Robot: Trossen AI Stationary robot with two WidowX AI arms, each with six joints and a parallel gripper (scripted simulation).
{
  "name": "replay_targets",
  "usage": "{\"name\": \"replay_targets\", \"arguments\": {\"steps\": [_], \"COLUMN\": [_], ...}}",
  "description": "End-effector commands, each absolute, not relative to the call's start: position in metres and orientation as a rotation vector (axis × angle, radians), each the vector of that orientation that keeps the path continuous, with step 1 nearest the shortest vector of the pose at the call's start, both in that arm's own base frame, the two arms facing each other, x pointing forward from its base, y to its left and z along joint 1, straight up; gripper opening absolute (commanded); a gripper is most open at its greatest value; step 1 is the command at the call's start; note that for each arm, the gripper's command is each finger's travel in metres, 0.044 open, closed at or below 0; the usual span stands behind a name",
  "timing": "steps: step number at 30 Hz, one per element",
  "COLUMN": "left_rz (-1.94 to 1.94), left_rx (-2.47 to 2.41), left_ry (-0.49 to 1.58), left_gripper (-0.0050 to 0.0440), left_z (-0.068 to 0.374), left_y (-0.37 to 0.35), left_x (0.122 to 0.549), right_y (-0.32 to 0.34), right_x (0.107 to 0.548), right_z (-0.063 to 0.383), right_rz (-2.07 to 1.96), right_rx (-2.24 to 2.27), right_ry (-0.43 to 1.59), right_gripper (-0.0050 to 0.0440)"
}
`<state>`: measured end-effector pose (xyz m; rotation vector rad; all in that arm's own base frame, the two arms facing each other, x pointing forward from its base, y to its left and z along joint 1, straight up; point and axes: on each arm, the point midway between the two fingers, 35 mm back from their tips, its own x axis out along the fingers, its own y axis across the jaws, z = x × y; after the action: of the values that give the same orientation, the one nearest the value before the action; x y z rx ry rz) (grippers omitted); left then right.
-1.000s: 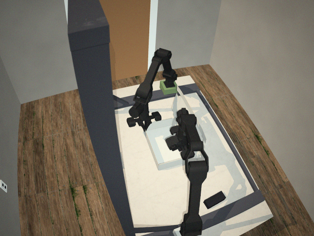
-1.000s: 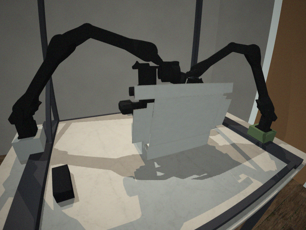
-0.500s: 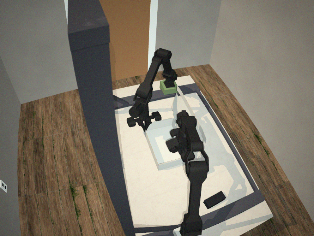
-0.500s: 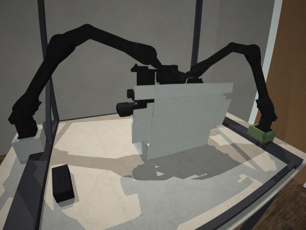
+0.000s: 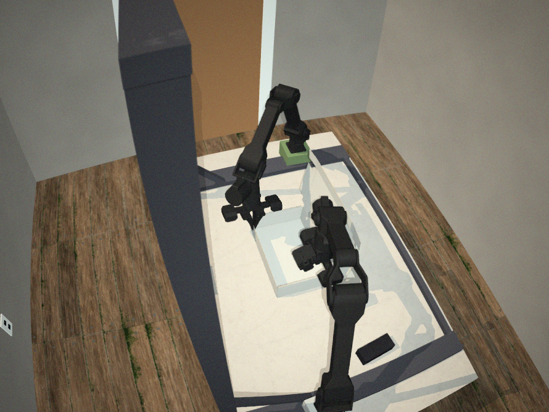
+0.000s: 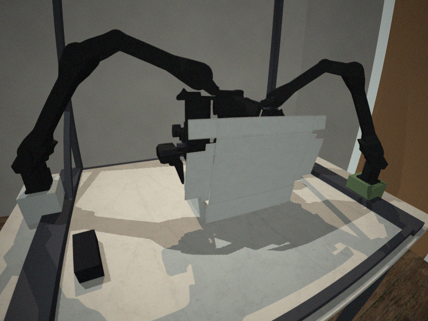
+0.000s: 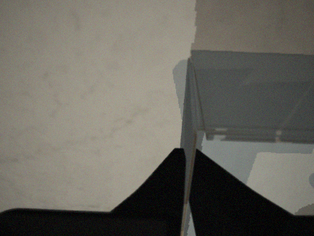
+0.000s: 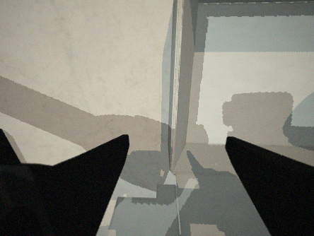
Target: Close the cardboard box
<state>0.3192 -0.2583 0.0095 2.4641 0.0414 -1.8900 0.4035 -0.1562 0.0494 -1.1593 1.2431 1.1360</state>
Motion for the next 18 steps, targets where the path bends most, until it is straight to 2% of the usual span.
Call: {"name": "replay_targets", "arguments": {"steps": [1, 9, 15, 18], "left_rz": [-1.869, -1.869, -1.869, -1.869], "left_rx": [2.464, 2.464, 2.464, 2.464], "left_ry": [0.025, 0.025, 0.025, 0.025], "left_gripper": [0.0006, 0.0006, 0.0006, 0.0006], "left_z": [0.016, 0.016, 0.016, 0.016], "left_y": [-0.261, -0.261, -0.261, -0.261], "left_x": [0.321, 0.321, 0.321, 0.321], "right_y": [-0.158, -0.158, -0.160, -0.160], "right_x": [0.407, 0.407, 0.410, 0.410], "right_z": [0.065, 0.063, 0.010, 0.004], "right_rz": [1.102, 1.102, 1.102, 1.102], "right_rx": [-1.191, -1.191, -1.191, -1.190], "right_ry": [1.224, 1.224, 1.224, 1.225], "right_gripper": [0.0440, 0.0440, 0.0440, 0.0440]}}
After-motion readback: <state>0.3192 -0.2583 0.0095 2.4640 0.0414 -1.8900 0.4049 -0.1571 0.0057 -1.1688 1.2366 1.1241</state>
